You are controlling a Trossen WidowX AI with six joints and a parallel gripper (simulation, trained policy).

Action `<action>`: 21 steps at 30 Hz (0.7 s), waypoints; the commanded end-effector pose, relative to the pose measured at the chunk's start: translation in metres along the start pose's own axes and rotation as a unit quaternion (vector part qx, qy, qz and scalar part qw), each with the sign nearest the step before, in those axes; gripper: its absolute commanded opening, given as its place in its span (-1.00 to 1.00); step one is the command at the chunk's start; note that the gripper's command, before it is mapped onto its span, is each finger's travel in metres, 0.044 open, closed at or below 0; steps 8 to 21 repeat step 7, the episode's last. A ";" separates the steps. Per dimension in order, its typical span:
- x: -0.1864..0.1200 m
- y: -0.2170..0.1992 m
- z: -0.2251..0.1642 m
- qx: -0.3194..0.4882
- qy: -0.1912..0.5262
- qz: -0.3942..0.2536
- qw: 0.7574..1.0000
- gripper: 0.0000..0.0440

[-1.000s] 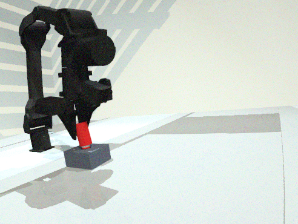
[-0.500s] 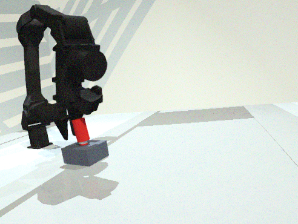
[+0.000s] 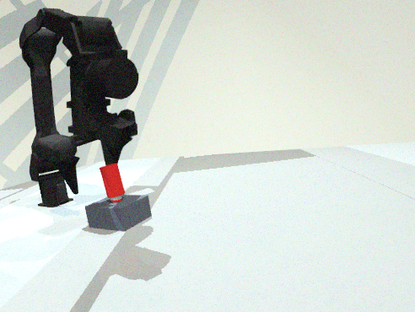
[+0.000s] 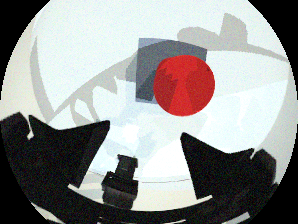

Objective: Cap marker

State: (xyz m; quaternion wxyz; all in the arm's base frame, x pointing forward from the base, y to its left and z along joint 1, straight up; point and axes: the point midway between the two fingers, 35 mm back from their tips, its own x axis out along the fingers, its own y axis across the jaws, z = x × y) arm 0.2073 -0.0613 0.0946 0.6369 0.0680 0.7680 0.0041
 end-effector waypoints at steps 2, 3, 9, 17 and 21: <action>-0.011 0.000 0.004 -0.003 -0.035 -0.005 0.999 1.00; -0.014 0.000 0.005 -0.003 -0.042 -0.006 0.999 1.00; -0.030 -0.001 0.008 -0.004 -0.067 -0.013 0.998 1.00; -0.030 -0.001 0.008 -0.004 -0.067 -0.013 0.998 1.00; -0.030 -0.001 0.008 -0.004 -0.067 -0.013 0.998 1.00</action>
